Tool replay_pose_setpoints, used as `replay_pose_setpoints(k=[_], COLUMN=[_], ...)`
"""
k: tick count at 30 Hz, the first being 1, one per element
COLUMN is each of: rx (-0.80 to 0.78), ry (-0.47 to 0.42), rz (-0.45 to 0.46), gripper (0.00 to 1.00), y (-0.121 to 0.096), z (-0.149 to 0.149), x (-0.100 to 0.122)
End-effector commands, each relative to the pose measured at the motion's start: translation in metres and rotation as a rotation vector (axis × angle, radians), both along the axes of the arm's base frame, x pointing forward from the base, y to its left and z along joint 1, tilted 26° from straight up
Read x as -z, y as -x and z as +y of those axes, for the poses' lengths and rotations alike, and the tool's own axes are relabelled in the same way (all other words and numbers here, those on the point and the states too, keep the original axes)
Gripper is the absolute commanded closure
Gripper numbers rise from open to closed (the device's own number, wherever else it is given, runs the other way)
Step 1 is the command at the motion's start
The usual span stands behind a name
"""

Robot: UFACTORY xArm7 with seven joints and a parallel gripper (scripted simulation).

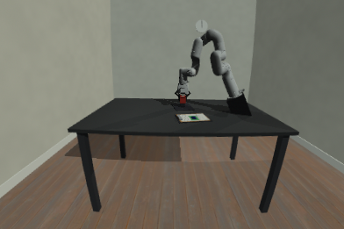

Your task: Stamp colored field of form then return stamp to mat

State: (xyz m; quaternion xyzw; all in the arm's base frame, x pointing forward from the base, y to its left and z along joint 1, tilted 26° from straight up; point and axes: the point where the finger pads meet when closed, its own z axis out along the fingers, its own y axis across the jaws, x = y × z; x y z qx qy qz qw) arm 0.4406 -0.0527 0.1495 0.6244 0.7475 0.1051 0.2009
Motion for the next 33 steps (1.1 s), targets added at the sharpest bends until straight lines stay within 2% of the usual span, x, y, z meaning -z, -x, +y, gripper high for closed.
replay_pose_setpoints(k=[1,11,12,33], rx=[0.001,0.001,0.001,0.001], ry=[0.002,0.002,0.002,0.002], rz=[-0.002,-0.002,-0.002,-0.002], gripper=[0.65,0.65,0.03,0.03], y=[-0.0023,-0.0027,-0.0027,-0.0027], z=[-0.0005,-0.0006,-0.0006,-0.0006], x=[0.0019,0.0025,0.0025,0.0025])
